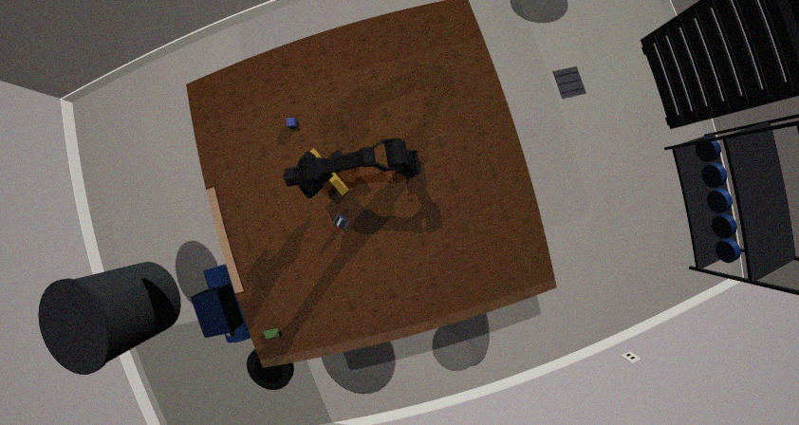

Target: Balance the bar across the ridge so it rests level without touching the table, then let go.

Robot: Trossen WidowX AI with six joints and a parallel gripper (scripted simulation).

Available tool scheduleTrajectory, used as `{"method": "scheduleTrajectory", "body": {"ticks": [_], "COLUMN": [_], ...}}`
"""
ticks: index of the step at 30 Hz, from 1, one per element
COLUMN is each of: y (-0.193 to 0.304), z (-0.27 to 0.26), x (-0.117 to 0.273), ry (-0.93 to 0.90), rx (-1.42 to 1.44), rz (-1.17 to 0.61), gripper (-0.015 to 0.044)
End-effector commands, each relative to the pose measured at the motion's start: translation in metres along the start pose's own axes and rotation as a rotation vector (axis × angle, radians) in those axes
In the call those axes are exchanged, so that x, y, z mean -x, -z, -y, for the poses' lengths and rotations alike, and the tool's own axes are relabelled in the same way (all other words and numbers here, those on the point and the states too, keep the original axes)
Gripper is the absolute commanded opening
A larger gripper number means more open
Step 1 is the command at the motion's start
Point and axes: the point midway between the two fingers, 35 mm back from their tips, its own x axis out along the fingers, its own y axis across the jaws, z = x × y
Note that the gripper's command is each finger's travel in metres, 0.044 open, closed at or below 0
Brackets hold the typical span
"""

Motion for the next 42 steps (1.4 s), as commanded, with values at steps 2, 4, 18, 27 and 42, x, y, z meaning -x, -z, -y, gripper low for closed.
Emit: {"method": "scheduleTrajectory", "body": {"ticks": [2,4,18,27,42], "y": [0.001,0.001,0.002,0.002,0.002], "z": [0.001,0.001,0.001,0.001,0.002], "x": [-0.018,-0.030,-0.051,-0.066,-0.071], "ry": [0.005,0.005,0.005,0.005,0.005], "rx": [-0.012,-0.012,-0.012,-0.012,-0.012], "rz": [-0.007,-0.007,-0.007,-0.007,-0.007], "gripper": [0.0315,0.0315,0.0315,0.0315,0.0315]}}
